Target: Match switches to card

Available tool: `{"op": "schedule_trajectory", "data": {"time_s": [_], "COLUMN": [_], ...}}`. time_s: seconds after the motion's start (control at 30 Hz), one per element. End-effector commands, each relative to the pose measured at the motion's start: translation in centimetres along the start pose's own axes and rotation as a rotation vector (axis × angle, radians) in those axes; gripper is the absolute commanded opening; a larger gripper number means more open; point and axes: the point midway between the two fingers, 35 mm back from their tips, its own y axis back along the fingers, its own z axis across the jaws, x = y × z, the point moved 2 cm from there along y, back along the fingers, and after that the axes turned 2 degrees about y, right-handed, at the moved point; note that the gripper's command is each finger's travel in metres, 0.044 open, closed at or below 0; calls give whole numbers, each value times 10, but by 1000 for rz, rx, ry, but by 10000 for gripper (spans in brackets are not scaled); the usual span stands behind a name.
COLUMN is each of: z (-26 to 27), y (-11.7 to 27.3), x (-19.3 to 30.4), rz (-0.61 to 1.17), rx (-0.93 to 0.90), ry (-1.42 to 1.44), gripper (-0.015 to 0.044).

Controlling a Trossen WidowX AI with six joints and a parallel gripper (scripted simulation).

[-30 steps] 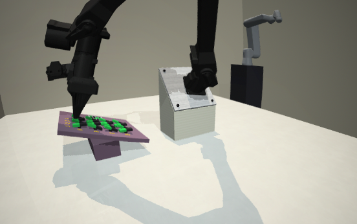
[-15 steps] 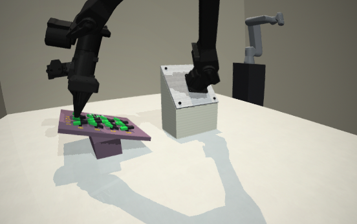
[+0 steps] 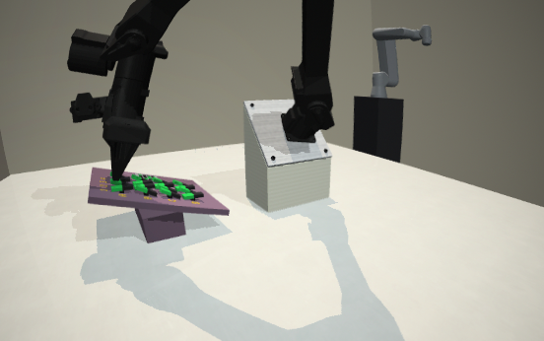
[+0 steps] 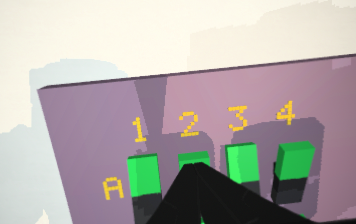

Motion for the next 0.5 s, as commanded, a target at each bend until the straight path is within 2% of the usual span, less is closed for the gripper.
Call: {"op": "schedule_trajectory", "data": {"time_s": [0.0, 0.47], "z": [0, 0], "y": [-1, -3], "x": [0, 0], "rz": [2, 2], "rx": [3, 3], "ry": [-4, -4], "gripper": [0, 0]}}
